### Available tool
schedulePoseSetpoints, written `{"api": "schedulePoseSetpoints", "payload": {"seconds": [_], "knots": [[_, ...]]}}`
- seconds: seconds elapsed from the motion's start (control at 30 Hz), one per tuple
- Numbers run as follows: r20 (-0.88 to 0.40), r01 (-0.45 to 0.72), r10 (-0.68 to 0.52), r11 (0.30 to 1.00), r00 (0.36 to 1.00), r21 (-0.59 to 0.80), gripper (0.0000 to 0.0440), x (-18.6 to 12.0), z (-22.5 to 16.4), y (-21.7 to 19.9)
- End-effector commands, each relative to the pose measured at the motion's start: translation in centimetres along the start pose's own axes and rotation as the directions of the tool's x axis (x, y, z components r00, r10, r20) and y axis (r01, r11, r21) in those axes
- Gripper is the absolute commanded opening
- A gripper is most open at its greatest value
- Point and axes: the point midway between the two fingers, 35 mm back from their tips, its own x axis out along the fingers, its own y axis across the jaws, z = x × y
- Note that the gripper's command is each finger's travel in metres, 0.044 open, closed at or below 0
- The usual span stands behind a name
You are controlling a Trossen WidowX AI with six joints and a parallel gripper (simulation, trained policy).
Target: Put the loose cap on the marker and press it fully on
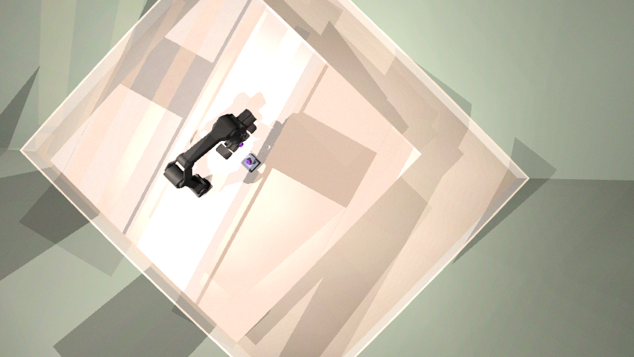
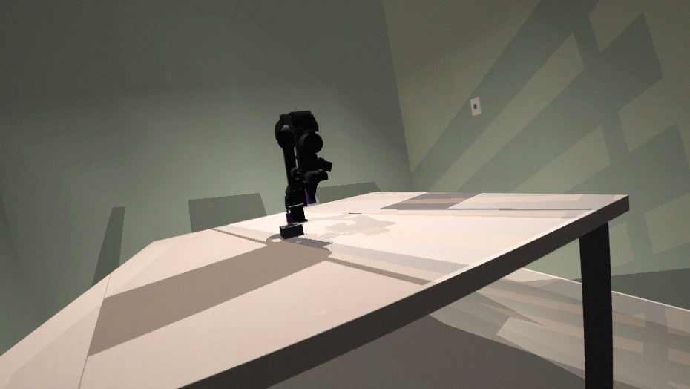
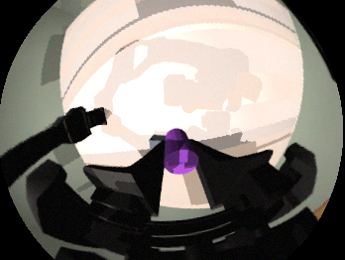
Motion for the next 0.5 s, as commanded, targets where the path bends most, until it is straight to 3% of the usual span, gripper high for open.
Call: {"api": "schedulePoseSetpoints", "payload": {"seconds": [0.0, 0.47], "knots": [[0.011, 0.003, -0.003, 1.0, 1.0, 0.018, 0.007, -0.6, -1.4, 1.3], [0.034, 0.006, -0.01, 0.995, 0.999, 0.095, 0.004, -1.0, -5.9, 4.3]]}}
